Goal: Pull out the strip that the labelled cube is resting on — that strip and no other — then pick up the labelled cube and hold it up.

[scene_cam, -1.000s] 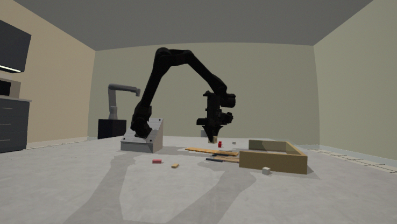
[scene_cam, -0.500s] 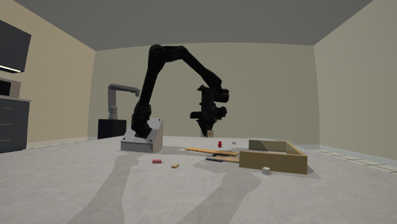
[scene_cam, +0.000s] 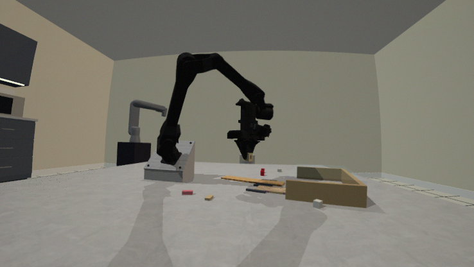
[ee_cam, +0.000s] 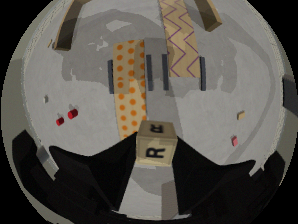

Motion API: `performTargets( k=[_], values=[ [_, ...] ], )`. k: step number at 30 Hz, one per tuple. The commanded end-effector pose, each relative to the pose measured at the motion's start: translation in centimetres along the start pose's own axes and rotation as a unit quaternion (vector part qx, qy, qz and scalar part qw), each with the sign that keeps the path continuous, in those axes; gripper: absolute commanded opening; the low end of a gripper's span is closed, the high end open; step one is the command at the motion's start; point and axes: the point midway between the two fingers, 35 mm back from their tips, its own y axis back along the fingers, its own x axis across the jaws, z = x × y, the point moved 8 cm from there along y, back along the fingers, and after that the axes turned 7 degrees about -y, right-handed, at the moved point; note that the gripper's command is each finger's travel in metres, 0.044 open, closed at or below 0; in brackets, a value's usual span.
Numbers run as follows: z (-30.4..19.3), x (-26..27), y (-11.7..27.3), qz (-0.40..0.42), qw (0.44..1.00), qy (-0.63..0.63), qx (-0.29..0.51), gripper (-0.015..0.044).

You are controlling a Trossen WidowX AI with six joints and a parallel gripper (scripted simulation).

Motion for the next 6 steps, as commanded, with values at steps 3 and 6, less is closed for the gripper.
performTargets(
  k=[3, 6],
  values=[
    [0.0, -0.02, 0.03, 0.0, 1.0, -0.003, 0.001, 0.0],
    [0.0, -0.02, 0.03, 0.0, 1.0, -0.003, 0.001, 0.0]
  ],
)
